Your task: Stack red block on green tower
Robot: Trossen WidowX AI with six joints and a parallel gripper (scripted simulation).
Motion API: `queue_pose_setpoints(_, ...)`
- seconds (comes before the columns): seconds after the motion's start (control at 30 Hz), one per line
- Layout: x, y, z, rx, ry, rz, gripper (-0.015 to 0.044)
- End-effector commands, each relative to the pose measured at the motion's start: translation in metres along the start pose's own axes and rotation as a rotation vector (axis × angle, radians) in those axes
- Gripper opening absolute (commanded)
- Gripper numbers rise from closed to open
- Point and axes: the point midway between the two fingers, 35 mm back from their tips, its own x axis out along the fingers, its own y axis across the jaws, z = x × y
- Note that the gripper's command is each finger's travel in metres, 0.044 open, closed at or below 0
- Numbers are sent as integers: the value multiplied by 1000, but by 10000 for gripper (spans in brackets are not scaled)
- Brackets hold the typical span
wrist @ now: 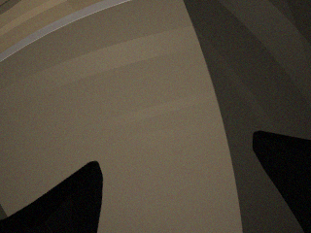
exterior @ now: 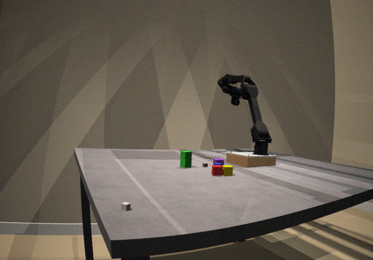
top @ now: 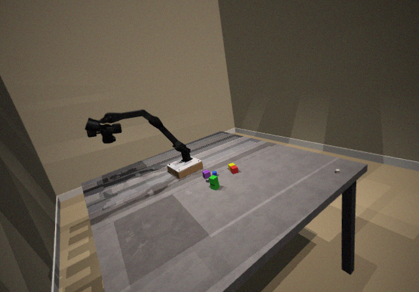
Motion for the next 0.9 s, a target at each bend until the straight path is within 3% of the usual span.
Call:
queue_pose_setpoints(0.0, -2, -1, 1, 4, -3, -5, 426)
queue_pose_setpoints(0.4, -122, -31, 74, 216, -281, -271, 440)
queue_pose_setpoints(0.87, -279, -2, 151, 388, -694, -428, 440)
